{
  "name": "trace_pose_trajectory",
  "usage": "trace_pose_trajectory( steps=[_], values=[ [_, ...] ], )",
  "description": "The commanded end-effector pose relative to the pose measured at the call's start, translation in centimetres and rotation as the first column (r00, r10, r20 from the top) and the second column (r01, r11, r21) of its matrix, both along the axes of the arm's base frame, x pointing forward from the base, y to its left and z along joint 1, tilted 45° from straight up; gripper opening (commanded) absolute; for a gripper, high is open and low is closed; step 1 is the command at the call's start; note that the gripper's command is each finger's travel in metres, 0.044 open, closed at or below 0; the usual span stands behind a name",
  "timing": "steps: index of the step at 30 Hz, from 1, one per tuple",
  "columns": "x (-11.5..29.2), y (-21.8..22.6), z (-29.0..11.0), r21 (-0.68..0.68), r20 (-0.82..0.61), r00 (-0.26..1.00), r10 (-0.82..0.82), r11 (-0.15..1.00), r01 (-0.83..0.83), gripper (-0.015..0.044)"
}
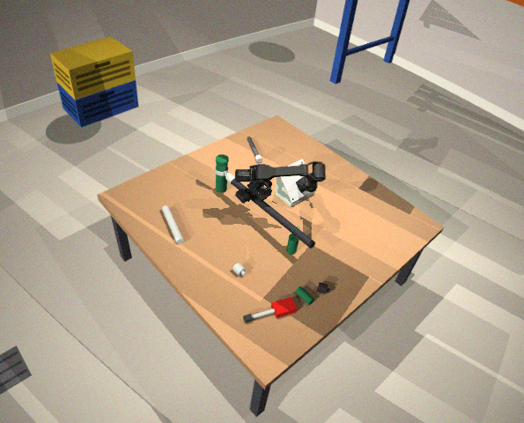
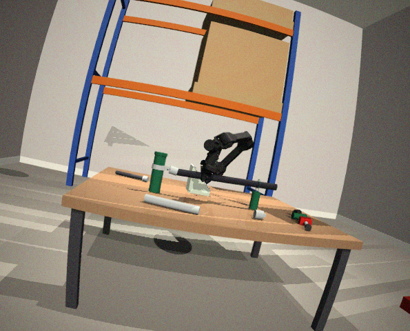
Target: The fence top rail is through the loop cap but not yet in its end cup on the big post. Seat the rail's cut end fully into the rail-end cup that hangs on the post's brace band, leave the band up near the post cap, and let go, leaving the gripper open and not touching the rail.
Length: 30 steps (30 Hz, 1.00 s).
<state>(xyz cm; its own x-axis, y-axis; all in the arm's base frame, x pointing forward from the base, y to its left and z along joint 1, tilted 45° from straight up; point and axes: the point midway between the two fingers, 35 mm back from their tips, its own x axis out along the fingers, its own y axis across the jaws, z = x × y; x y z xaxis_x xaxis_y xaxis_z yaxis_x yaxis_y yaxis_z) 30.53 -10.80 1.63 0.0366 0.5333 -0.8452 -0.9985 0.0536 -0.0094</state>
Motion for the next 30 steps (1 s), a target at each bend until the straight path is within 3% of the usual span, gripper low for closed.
trace_pose_trajectory(
  steps=[1,30],
  values=[
    [-0.1,-0.8,0.0,-0.011,0.005,1.000,-0.005,1.000,0.005,0.0000],
    [-0.3,-2.4,-0.8,-0.012,0.005,1.000,-0.005,1.000,0.005,0.0000]
  ],
)
